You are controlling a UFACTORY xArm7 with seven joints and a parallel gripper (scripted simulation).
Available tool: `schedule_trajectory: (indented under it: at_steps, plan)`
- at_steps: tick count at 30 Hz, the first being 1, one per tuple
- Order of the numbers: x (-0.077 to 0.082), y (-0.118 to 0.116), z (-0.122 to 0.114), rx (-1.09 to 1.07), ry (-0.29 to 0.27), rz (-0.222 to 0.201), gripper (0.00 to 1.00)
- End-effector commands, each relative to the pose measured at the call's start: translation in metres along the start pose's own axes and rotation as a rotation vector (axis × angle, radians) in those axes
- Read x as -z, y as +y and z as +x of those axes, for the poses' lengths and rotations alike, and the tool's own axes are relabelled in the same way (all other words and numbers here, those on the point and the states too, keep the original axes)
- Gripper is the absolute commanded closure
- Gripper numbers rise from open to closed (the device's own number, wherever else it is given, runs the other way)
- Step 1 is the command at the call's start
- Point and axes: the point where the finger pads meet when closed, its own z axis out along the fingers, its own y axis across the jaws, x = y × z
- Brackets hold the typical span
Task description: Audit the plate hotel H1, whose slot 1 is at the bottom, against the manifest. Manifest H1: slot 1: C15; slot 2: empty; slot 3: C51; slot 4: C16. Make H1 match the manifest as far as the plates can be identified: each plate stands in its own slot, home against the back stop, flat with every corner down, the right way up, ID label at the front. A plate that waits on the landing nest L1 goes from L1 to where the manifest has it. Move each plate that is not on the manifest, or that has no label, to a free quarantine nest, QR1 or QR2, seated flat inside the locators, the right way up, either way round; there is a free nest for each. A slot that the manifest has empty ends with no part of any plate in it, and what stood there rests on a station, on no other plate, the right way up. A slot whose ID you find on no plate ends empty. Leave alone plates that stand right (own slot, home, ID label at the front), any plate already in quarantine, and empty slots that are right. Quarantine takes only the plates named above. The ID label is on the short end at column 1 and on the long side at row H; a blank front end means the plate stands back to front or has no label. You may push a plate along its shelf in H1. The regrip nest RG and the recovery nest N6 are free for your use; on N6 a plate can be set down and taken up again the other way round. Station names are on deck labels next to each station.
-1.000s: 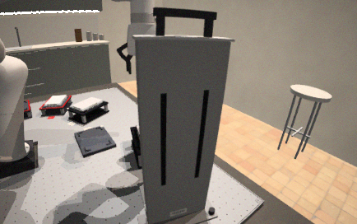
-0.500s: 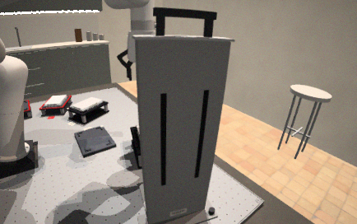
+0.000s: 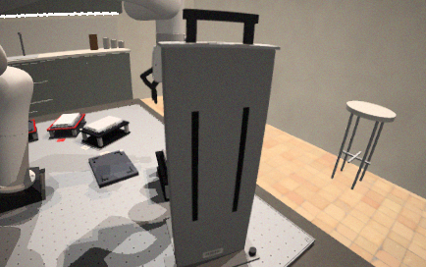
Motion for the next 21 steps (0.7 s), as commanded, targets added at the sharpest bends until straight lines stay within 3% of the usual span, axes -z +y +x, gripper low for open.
schedule_trajectory:
  at_steps: [1, 15, 21]
  plan:
    - [-0.0037, -0.0011, -0.0003, 0.0, -0.001, 0.004, 0.0]
    - [-0.0089, -0.0011, -0.0003, 0.0, 0.016, 0.004, 0.0]
    - [-0.009, -0.0011, -0.0004, 0.0, 0.116, 0.004, 0.0]
